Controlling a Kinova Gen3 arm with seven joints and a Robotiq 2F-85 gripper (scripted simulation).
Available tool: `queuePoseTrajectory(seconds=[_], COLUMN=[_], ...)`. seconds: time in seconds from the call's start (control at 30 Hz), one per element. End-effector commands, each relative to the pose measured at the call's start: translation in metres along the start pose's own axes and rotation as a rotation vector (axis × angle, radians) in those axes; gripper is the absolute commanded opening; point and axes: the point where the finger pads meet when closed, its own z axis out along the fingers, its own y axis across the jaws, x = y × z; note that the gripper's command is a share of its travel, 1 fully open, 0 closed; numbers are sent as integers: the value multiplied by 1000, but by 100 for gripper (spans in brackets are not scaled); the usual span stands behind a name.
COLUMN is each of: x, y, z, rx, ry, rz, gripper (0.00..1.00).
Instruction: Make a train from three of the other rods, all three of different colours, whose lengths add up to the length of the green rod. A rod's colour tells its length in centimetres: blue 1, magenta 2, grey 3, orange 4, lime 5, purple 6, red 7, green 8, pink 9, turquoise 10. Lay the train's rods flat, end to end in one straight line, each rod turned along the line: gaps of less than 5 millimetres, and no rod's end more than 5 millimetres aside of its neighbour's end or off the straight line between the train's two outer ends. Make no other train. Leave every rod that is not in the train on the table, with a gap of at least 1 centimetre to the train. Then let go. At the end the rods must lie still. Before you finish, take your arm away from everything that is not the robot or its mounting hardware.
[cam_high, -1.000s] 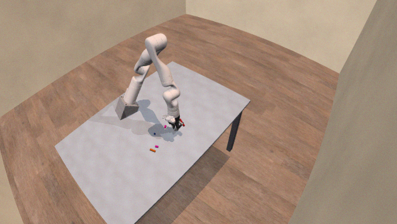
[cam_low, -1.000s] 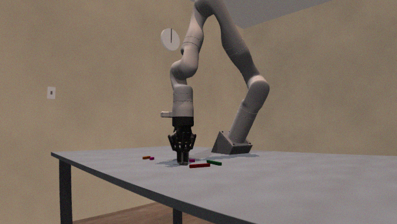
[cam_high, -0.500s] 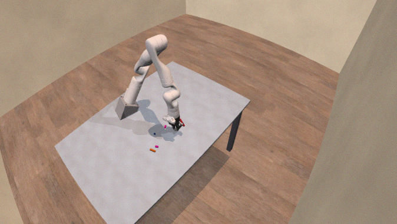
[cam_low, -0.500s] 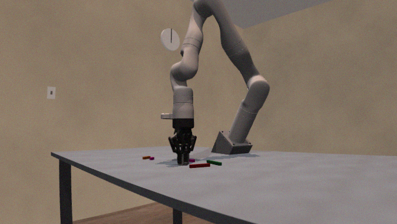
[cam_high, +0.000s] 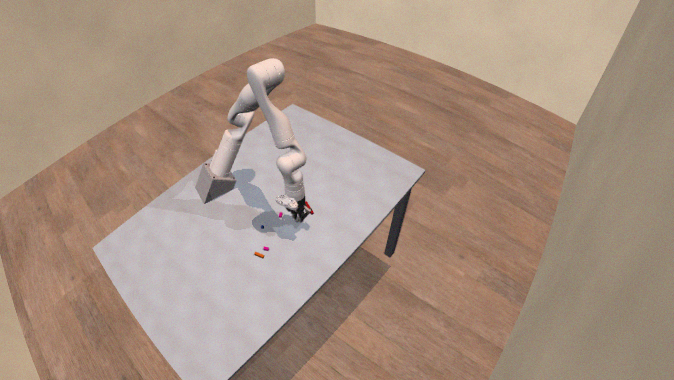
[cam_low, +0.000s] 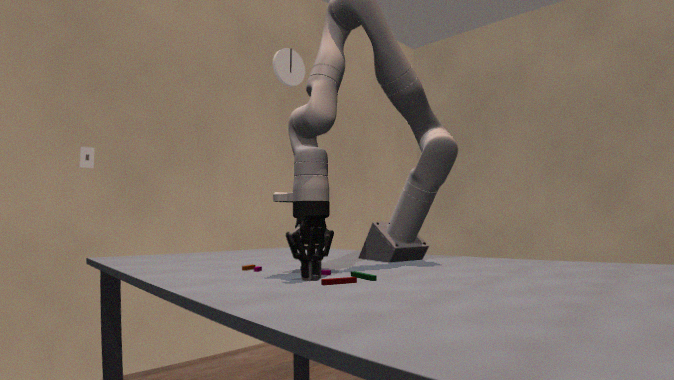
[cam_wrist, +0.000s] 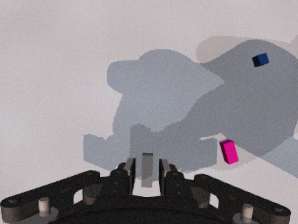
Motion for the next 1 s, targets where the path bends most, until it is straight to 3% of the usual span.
queuePoseTrajectory(seconds=[0.0, 0.43, 0.47, 0.97], x=[0, 0, 0, 0], y=[0, 0, 0, 0], z=[0, 0, 0, 0], rx=[1, 1, 1, 1], ry=[1, 1, 1, 1], rz=[0, 0, 0, 0], gripper=[24, 24, 5, 5])
